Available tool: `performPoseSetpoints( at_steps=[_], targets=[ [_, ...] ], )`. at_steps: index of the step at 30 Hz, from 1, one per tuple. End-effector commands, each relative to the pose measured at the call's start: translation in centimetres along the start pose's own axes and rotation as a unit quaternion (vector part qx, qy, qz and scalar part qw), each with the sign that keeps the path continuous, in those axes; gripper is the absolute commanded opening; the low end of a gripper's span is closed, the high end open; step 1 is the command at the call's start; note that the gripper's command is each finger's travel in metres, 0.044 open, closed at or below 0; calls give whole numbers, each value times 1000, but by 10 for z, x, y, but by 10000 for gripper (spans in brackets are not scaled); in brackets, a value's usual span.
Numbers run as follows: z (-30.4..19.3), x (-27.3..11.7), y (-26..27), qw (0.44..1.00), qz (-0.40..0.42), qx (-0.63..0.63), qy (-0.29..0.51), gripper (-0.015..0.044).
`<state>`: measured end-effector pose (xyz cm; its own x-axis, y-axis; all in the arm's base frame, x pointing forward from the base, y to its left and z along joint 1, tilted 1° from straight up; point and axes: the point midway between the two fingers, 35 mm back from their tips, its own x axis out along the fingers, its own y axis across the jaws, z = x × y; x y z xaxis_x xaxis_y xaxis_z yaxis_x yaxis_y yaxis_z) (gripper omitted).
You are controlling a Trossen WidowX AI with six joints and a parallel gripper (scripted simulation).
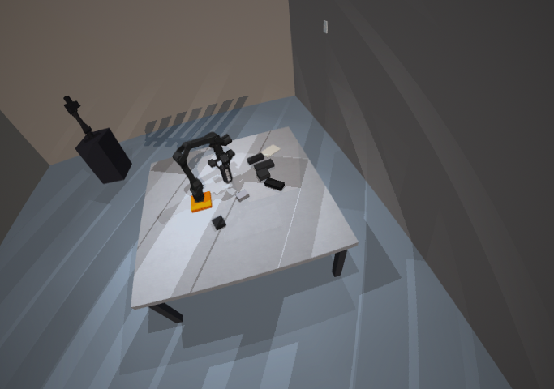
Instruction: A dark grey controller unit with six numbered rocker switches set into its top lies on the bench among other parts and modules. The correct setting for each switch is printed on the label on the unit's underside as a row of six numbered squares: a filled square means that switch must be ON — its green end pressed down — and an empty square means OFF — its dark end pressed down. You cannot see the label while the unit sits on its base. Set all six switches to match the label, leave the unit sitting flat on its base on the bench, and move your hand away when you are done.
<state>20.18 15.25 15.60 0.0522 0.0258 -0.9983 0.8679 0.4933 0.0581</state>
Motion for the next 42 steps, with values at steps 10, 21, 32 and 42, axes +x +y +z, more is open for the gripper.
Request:
performPoseSetpoints(
  at_steps=[10,21,32,42],
  targets=[
    [11,4,-2,1000,-6,-2,-3,338],
    [20,6,-2,1000,-6,-2,-4,338],
    [29,7,-2,1000,-6,-2,-4,338],
    [37,9,-2,1000,-6,-2,-5,338]
  ],
)
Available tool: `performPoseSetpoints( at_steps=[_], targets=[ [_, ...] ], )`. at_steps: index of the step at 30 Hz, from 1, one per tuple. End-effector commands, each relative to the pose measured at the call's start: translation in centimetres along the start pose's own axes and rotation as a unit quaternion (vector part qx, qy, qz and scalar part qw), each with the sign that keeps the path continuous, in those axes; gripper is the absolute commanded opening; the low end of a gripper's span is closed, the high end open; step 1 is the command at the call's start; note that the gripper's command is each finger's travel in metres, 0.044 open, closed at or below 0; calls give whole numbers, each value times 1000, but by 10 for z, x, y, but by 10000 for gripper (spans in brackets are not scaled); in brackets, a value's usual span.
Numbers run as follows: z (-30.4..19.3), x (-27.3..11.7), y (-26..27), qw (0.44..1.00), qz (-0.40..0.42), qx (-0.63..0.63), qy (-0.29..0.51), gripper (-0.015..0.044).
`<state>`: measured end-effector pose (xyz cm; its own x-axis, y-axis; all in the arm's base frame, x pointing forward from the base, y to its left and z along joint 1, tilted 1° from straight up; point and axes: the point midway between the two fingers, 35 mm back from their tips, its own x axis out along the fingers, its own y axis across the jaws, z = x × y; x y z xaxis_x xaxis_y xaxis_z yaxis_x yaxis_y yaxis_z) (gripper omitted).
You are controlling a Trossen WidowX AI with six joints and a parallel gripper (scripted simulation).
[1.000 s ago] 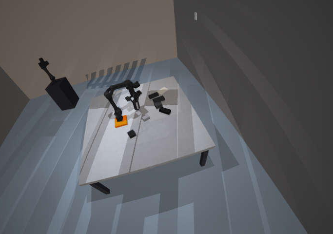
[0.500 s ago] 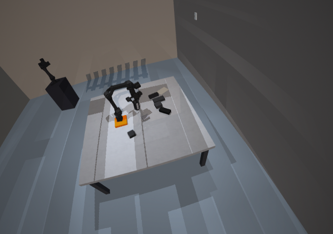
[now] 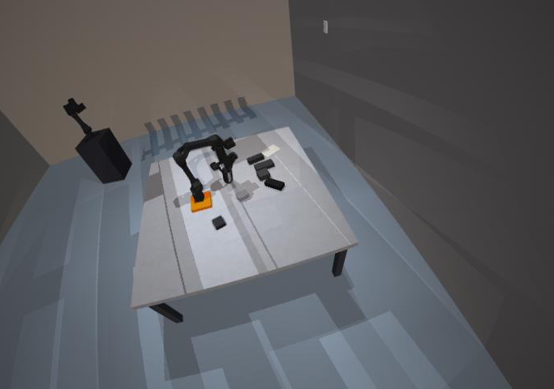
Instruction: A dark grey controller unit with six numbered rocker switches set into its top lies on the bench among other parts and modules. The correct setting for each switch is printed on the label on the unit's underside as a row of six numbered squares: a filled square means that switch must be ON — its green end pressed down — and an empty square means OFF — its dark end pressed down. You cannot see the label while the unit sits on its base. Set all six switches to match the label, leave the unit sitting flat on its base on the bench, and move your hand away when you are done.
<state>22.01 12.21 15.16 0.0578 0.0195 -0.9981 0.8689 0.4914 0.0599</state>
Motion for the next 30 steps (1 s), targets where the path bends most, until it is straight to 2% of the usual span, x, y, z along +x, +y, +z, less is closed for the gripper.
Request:
performPoseSetpoints(
  at_steps=[1,30],
  targets=[
    [2,4,-3,1000,-6,-4,-1,338],
    [24,12,-3,1000,-6,-4,-2,338]
  ],
)
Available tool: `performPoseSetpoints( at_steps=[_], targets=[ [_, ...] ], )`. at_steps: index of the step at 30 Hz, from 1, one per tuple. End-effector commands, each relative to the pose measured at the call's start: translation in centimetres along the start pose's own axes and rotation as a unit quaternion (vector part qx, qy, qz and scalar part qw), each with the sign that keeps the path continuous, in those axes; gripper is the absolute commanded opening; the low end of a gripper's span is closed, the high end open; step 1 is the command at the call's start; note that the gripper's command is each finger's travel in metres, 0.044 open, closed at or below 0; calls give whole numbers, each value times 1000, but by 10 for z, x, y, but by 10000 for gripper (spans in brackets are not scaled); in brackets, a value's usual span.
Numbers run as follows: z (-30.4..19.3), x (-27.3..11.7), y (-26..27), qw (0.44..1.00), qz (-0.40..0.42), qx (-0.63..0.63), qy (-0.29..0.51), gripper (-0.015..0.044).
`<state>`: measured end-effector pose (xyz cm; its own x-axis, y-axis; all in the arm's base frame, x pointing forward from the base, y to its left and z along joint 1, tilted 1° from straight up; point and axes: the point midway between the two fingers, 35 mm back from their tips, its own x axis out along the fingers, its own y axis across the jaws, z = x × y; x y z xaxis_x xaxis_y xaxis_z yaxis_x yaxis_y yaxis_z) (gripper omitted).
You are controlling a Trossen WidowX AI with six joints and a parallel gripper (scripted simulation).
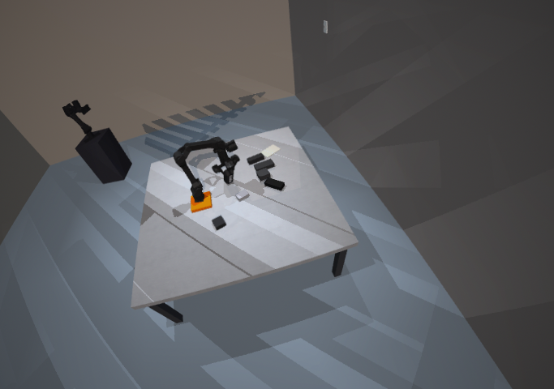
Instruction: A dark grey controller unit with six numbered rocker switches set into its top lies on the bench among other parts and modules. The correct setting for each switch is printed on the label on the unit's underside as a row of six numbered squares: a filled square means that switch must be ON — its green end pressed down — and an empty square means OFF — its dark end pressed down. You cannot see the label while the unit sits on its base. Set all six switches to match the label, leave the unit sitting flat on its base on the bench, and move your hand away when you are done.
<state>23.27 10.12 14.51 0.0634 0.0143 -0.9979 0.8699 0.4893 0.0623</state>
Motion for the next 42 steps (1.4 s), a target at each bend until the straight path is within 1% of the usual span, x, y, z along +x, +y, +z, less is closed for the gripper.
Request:
performPoseSetpoints(
  at_steps=[1,42],
  targets=[
    [1,5,-3,1000,-8,-5,2,338],
    [29,20,-3,1000,-8,-5,0,338]
  ],
)
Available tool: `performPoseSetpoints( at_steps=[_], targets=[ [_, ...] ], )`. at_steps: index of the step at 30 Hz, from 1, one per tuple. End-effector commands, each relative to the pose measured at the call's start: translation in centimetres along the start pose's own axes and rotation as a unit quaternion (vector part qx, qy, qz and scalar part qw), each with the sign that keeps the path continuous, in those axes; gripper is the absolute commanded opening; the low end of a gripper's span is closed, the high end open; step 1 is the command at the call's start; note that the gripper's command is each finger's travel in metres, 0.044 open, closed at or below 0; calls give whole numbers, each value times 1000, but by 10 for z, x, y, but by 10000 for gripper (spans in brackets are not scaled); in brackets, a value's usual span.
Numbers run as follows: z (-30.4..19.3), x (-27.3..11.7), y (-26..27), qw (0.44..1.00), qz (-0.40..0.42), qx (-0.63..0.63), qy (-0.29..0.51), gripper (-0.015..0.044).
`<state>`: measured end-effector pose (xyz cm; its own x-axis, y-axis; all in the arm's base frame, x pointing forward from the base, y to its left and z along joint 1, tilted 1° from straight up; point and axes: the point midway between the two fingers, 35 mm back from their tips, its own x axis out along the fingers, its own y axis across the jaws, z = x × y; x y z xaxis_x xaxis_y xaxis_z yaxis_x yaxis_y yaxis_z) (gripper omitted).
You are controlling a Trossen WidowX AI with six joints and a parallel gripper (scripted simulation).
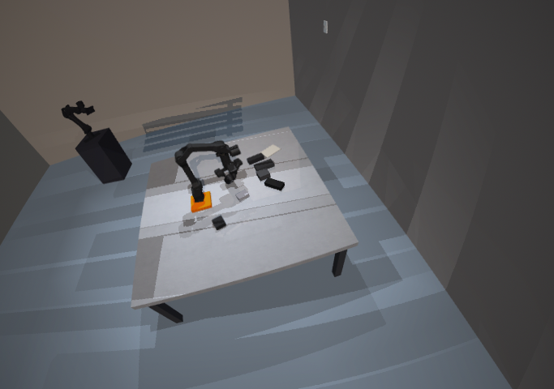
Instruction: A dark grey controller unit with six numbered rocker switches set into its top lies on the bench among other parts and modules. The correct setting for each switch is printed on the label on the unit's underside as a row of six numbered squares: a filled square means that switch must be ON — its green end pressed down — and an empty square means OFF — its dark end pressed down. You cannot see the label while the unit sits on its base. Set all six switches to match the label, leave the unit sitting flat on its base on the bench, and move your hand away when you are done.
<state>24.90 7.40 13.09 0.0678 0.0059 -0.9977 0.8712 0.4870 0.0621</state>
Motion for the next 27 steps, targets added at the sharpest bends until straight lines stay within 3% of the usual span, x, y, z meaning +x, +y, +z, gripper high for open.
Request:
performPoseSetpoints(
  at_steps=[1,27],
  targets=[
    [-1,5,-3,1000,-7,-6,5,338],
    [15,18,-3,1000,-7,-6,4,338]
  ],
)
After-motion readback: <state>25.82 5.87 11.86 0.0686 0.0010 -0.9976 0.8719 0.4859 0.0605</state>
